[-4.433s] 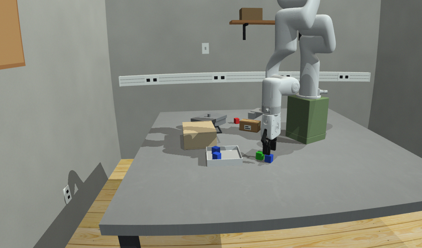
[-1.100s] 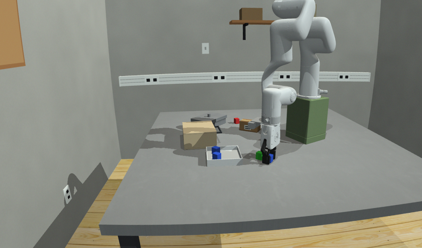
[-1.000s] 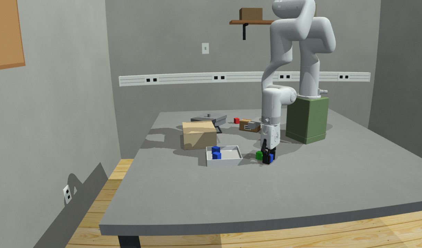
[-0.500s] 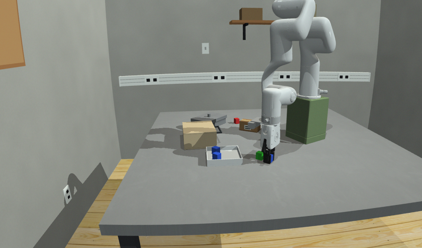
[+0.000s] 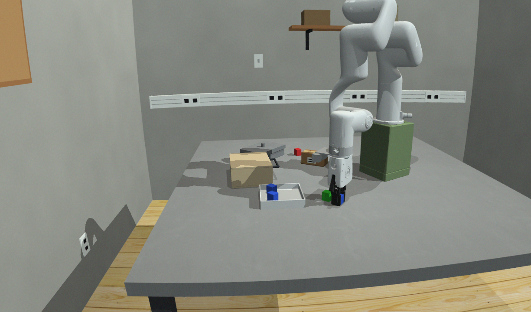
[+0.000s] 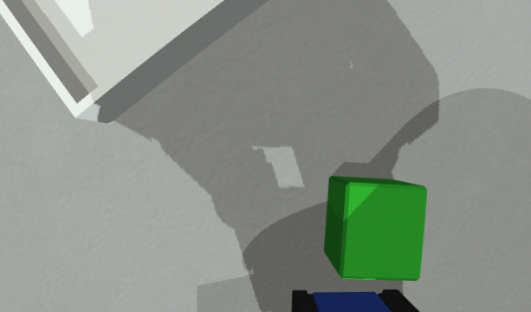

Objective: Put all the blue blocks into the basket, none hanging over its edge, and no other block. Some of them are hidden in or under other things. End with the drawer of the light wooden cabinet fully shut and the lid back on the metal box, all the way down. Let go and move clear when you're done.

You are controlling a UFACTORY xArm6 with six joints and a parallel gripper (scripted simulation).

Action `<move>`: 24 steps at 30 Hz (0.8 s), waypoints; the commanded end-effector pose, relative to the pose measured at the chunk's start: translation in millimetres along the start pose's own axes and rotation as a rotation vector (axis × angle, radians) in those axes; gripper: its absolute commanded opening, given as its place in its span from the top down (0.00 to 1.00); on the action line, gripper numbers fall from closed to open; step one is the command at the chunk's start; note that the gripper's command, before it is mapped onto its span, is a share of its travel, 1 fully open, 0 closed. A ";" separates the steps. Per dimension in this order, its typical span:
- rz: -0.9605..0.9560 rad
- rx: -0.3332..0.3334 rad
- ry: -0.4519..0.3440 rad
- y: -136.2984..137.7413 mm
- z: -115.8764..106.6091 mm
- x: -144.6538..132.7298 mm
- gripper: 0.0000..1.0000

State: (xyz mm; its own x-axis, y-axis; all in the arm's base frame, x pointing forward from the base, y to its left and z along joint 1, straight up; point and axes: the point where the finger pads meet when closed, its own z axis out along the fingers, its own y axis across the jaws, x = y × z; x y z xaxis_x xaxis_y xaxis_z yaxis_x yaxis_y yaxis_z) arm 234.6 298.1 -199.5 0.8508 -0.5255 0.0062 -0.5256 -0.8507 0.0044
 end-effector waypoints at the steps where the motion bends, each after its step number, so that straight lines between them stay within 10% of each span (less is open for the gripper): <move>1: 0.000 0.001 0.000 -0.6 -0.5 0.1 1.00; 24: 0.000 0.001 0.000 -0.6 -25.4 0.1 1.00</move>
State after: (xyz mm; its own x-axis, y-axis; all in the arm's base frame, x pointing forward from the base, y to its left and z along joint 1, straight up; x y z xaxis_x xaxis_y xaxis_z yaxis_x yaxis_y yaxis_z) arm 233.8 297.2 -183.6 0.8507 -0.5256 0.0050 -0.5256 -0.8507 0.0071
